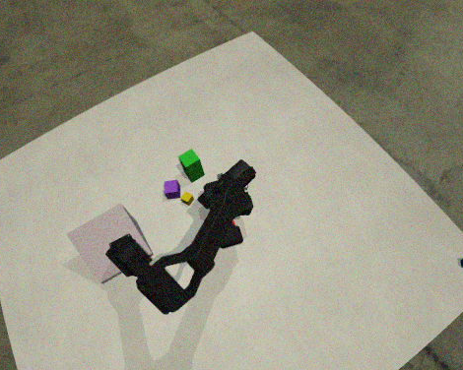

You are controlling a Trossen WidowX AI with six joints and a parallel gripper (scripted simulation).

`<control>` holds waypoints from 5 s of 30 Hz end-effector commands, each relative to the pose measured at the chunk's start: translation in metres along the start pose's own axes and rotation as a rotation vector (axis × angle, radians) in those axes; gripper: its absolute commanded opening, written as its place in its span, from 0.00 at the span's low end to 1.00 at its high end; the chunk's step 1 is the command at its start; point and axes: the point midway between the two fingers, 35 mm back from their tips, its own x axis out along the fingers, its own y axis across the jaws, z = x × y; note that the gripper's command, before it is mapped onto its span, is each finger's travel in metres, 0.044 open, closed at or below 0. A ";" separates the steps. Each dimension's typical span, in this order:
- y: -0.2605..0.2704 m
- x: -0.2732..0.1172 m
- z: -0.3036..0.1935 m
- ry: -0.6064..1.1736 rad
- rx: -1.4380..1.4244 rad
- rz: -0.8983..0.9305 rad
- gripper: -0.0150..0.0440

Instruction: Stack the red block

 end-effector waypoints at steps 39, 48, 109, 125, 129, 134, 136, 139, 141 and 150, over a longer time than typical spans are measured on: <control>0.001 -0.118 0.000 0.001 -0.007 0.001 0.25; 0.015 -0.119 0.001 0.001 -0.007 0.005 0.25; 0.200 -0.097 -0.050 0.001 -0.004 0.011 0.25; 0.200 -0.098 -0.051 0.005 0.000 0.010 0.30; 0.200 -0.098 -0.051 0.005 0.000 0.010 0.48; 0.200 -0.098 -0.051 0.005 0.000 0.010 0.70; 0.200 -0.098 -0.051 0.005 0.000 0.010 0.79; 0.200 -0.098 -0.051 0.005 0.000 0.010 0.92; 0.200 -0.098 -0.051 0.005 0.000 0.010 1.00; 0.200 -0.098 -0.051 0.005 0.000 0.010 1.00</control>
